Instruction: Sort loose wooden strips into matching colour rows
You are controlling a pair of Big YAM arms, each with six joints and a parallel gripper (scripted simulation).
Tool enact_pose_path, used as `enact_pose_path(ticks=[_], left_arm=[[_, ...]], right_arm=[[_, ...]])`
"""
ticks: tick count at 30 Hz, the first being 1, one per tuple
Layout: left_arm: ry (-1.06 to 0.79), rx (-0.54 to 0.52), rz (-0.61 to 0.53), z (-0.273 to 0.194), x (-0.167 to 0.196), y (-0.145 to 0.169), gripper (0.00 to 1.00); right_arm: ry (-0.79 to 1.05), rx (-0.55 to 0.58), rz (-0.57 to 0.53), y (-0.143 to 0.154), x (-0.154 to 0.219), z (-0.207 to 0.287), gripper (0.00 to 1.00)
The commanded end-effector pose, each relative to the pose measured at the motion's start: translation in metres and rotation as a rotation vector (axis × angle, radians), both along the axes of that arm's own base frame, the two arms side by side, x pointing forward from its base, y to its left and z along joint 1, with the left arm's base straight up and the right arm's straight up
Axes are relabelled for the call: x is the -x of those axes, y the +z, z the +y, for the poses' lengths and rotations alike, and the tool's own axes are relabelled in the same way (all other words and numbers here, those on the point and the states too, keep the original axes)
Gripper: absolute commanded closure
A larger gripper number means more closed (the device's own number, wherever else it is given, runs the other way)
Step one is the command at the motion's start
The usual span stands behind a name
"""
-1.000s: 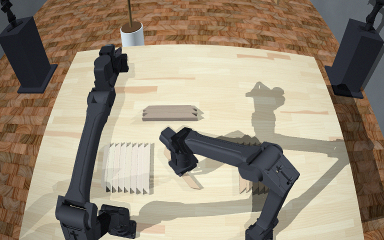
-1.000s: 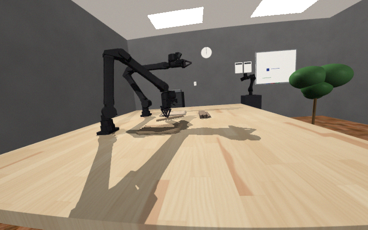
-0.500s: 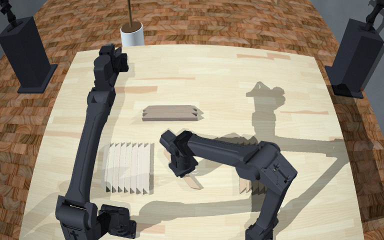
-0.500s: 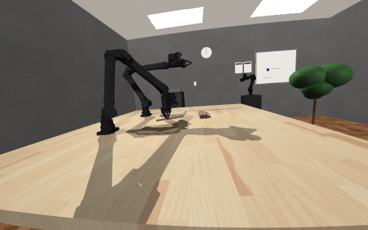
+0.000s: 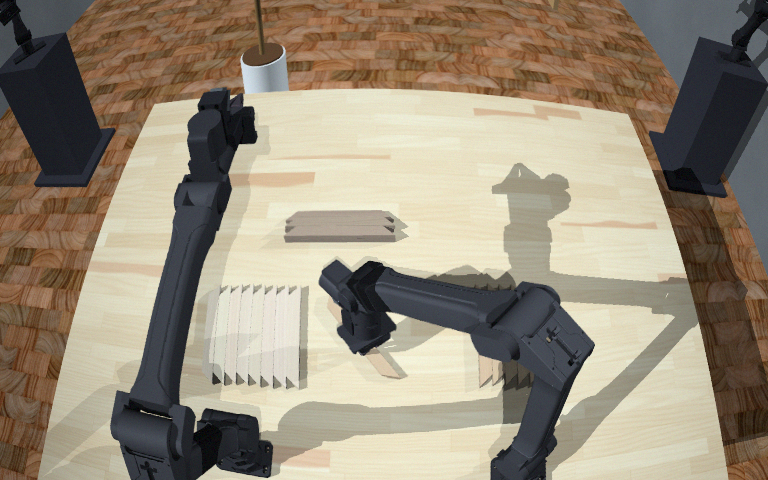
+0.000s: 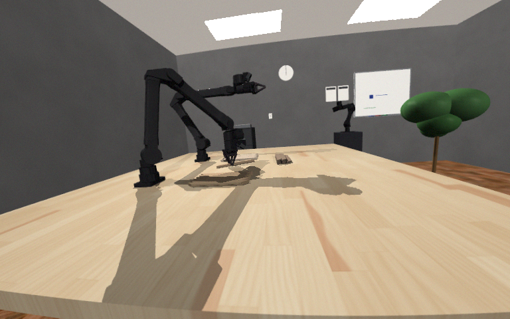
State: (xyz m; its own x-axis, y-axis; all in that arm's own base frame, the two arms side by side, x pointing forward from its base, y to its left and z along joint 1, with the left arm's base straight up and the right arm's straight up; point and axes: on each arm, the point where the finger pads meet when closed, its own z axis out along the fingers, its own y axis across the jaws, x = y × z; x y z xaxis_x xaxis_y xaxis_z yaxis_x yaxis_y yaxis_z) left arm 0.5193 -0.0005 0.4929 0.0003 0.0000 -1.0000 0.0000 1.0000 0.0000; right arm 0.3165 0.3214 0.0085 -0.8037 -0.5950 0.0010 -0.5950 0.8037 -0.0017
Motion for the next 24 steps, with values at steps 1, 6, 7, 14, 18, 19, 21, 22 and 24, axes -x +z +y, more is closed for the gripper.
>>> enact_pose_path(ticks=[1, 6, 7, 14, 18, 19, 21, 22, 24], left_arm=[[-0.004, -0.010, -0.017, -0.003, -0.005, 0.002, 0.99], [-0.004, -0.011, 0.005, -0.003, -0.005, -0.004, 0.99], [-0.004, -0.011, 0.006, -0.003, -0.005, -0.004, 0.99], [-0.004, -0.011, 0.014, -0.003, -0.005, -0.006, 0.99], [-0.004, -0.011, 0.017, -0.003, -0.005, -0.007, 0.99], [-0.004, -0.011, 0.019, -0.003, -0.005, -0.008, 0.99], [-0.004, -0.011, 0.021, -0.003, -0.005, -0.008, 0.99], [-0.004, -0.011, 0.022, -0.003, -0.005, -0.009, 0.99], [-0.004, -0.011, 0.023, -0.003, -0.005, -0.009, 0.99]], right_arm=[[0.009, -0.047, -0.049, 0.040, -0.018, 0.018, 1.00], [0.009, -0.050, -0.052, 0.054, -0.018, 0.017, 1.00], [0.009, -0.050, -0.052, 0.058, -0.018, 0.017, 1.00], [0.009, -0.054, -0.056, 0.079, -0.018, 0.017, 1.00], [0.009, -0.040, -0.042, 0.071, -0.017, 0.017, 1.00], [-0.045, -0.031, -0.036, 0.067, -0.021, 0.003, 1.00], [-0.059, -0.018, -0.024, 0.062, -0.012, -0.012, 1.00], [-0.073, -0.032, -0.039, 0.060, -0.016, -0.014, 1.00], [-0.094, -0.039, -0.047, 0.060, -0.020, -0.019, 1.00]])
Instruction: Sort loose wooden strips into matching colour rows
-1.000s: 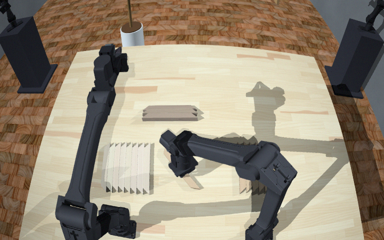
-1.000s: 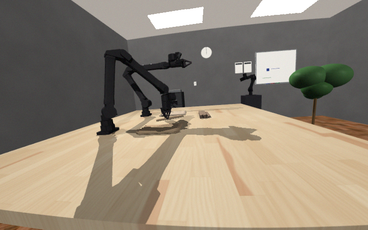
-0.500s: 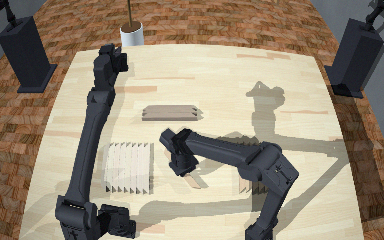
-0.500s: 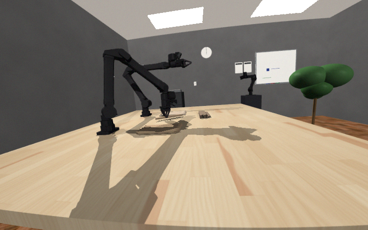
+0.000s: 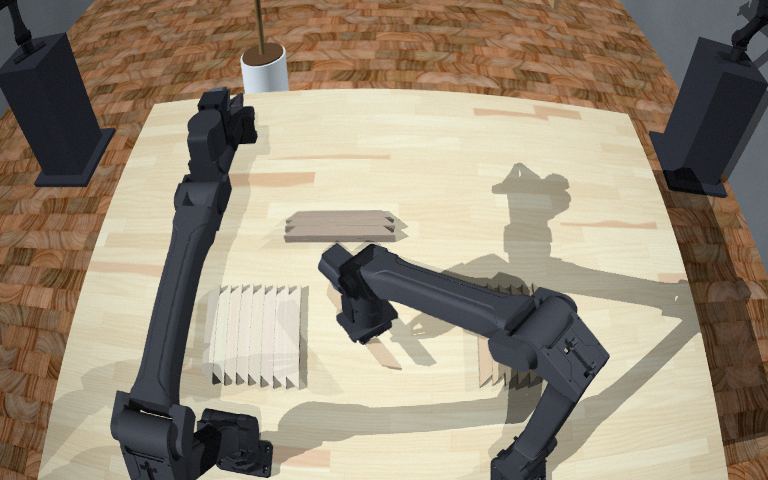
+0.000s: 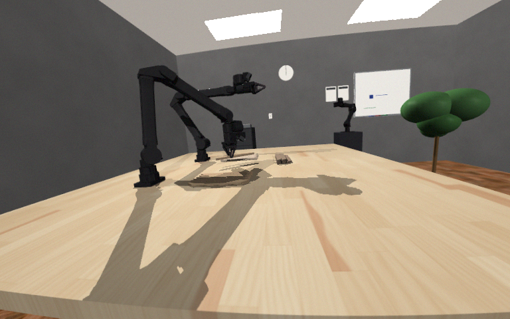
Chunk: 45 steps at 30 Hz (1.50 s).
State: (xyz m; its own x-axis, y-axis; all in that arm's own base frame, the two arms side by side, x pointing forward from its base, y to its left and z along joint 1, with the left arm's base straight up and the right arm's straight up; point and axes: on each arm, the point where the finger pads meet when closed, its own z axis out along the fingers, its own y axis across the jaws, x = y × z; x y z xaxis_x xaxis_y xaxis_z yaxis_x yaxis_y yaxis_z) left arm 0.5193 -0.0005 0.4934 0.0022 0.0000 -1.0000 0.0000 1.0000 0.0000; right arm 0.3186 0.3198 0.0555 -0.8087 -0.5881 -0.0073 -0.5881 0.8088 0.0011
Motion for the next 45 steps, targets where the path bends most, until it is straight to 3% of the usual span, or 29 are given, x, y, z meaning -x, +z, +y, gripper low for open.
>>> enact_pose_path(ticks=[1, 9, 23, 38, 45], left_arm=[[-0.004, -0.011, 0.025, -0.003, -0.005, -0.010, 0.99], [-0.003, -0.011, 0.027, -0.003, -0.005, -0.010, 0.99], [-0.003, -0.011, 0.014, -0.002, -0.005, -0.007, 0.99], [-0.003, -0.011, -0.008, -0.002, -0.005, 0.001, 0.99], [-0.003, -0.011, -0.020, -0.002, -0.005, 0.007, 0.99]], right_arm=[[-0.104, -0.036, -0.045, 0.013, -0.019, -0.023, 1.00], [-0.166, -0.055, -0.058, 0.020, -0.030, -0.041, 1.00], [-0.488, -0.034, -0.047, 0.004, -0.025, -0.153, 1.00], [-0.632, -0.031, -0.053, -0.001, -0.017, -0.199, 1.00], [-0.587, -0.028, -0.038, -0.006, -0.008, -0.196, 1.00]])
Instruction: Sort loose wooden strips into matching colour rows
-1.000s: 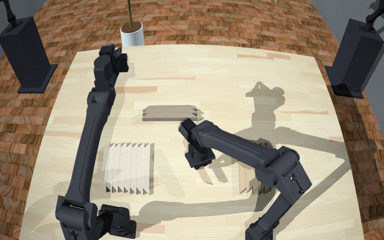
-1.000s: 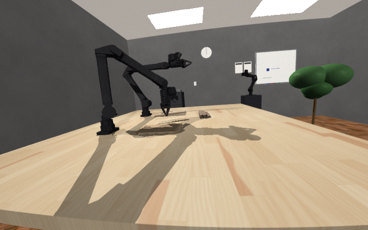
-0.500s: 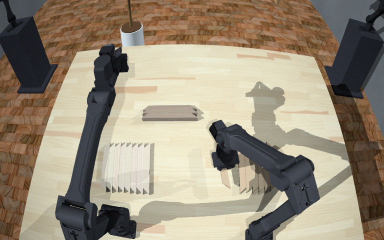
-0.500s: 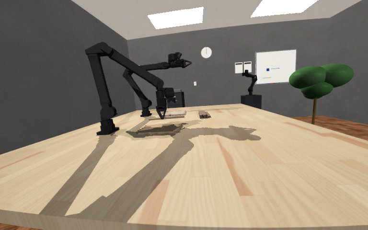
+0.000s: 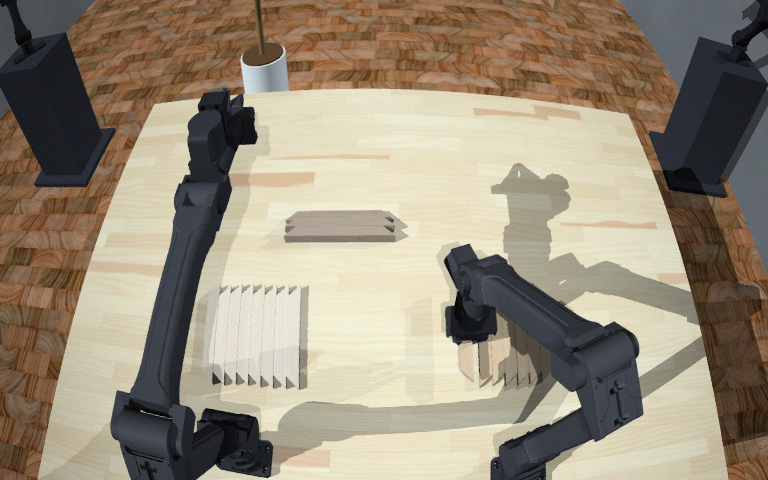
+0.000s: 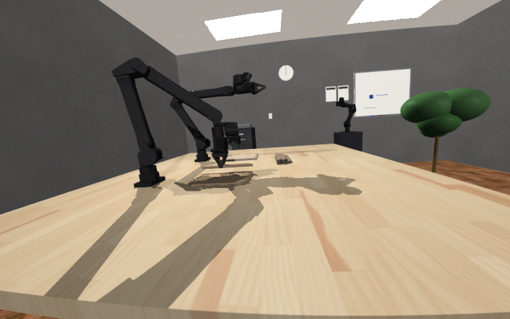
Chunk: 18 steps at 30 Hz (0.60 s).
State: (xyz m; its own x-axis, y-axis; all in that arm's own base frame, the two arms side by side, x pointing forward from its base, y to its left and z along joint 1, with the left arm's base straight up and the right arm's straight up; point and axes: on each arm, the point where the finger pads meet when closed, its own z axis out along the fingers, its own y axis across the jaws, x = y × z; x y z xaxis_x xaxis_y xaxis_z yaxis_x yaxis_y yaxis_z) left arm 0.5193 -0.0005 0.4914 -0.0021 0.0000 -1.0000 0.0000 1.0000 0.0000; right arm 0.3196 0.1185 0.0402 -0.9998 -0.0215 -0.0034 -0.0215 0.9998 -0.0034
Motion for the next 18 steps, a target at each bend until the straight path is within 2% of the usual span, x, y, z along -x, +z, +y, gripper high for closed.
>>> enact_pose_path(ticks=[1, 3, 4, 7, 8, 9, 10, 18], left_arm=[[-0.003, -0.011, -0.027, -0.002, -0.005, 0.010, 0.99], [-0.003, -0.011, -0.032, -0.002, -0.005, 0.012, 0.99], [-0.003, -0.011, -0.034, -0.002, -0.005, 0.013, 0.99], [-0.003, -0.011, -0.020, -0.002, -0.005, 0.011, 0.99], [-0.002, -0.011, -0.031, -0.002, -0.005, 0.025, 0.99], [-0.004, -0.011, 0.002, -0.002, -0.005, -0.003, 0.99], [-0.002, -0.011, -0.022, -0.002, -0.005, 0.015, 0.99], [-0.002, -0.011, -0.024, -0.002, -0.005, 0.019, 0.99]], right_arm=[[-0.024, -0.017, -0.044, 0.008, -0.008, -0.003, 1.00], [0.035, -0.003, -0.003, 0.002, 0.000, 0.006, 1.00], [0.001, 0.003, 0.009, 0.001, -0.005, -0.004, 1.00], [-0.026, -0.005, -0.019, 0.011, -0.009, -0.004, 1.00], [-0.035, -0.002, -0.013, -0.009, -0.006, -0.006, 1.00], [-0.035, -0.001, -0.013, -0.011, -0.006, -0.006, 1.00], [-0.036, 0.000, -0.013, -0.013, -0.006, -0.007, 1.00], [-0.011, -0.004, -0.028, -0.017, -0.011, 0.006, 1.00]])
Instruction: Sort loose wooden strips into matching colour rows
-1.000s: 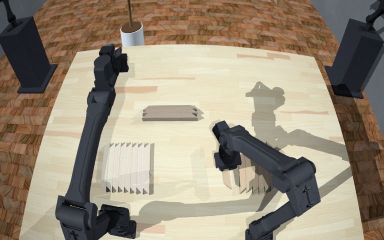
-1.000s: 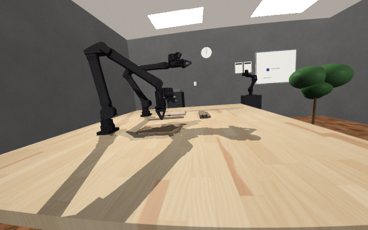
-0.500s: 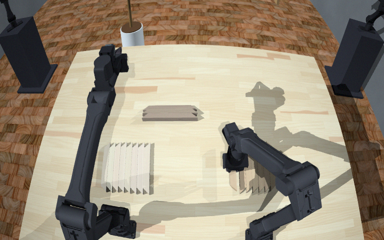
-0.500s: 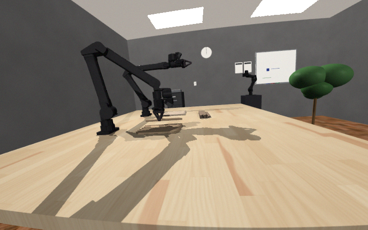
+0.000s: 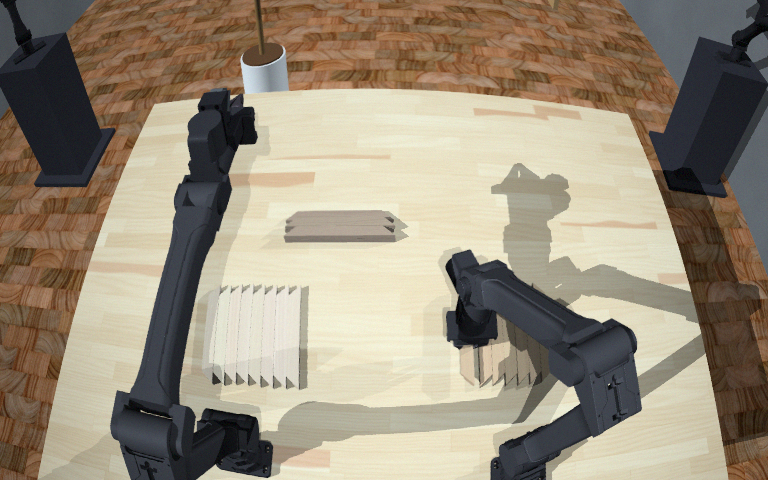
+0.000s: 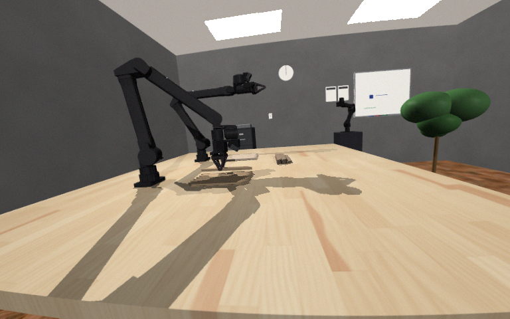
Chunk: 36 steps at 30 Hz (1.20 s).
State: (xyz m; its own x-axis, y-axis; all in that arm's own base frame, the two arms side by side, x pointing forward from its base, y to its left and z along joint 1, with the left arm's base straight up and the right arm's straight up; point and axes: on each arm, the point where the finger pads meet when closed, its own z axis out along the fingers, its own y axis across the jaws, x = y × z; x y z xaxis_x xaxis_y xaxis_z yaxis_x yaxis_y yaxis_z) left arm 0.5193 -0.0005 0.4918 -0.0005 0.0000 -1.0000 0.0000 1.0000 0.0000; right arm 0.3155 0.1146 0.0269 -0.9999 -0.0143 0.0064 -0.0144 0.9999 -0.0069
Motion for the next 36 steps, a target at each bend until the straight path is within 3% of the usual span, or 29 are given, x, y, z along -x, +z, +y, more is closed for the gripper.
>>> enact_pose_path(ticks=[1, 7, 13, 20, 27, 28, 36], left_arm=[[-0.002, -0.011, -0.023, -0.002, -0.005, 0.019, 0.99], [-0.002, -0.011, -0.025, -0.002, -0.005, 0.022, 0.99], [-0.002, -0.011, -0.030, -0.002, -0.005, 0.025, 0.99], [-0.002, -0.011, -0.038, -0.002, -0.004, 0.030, 0.99], [-0.002, -0.011, -0.037, -0.002, -0.004, 0.030, 0.99], [-0.002, -0.011, -0.031, -0.001, -0.005, 0.026, 0.99], [-0.002, -0.011, -0.009, -0.001, -0.005, 0.012, 0.99]], right_arm=[[0.000, -0.002, -0.026, -0.010, -0.008, 0.007, 1.00], [0.004, -0.004, -0.030, -0.016, -0.008, 0.008, 1.00], [0.003, -0.029, -0.094, 0.008, -0.032, 0.017, 1.00], [-0.023, -0.002, -0.026, -0.020, -0.009, 0.000, 1.00], [-0.028, -0.005, -0.041, -0.020, -0.016, 0.000, 1.00], [-0.024, -0.034, -0.111, 0.008, -0.037, 0.010, 0.59], [-0.019, -0.029, -0.098, 0.007, -0.033, 0.010, 0.59]])
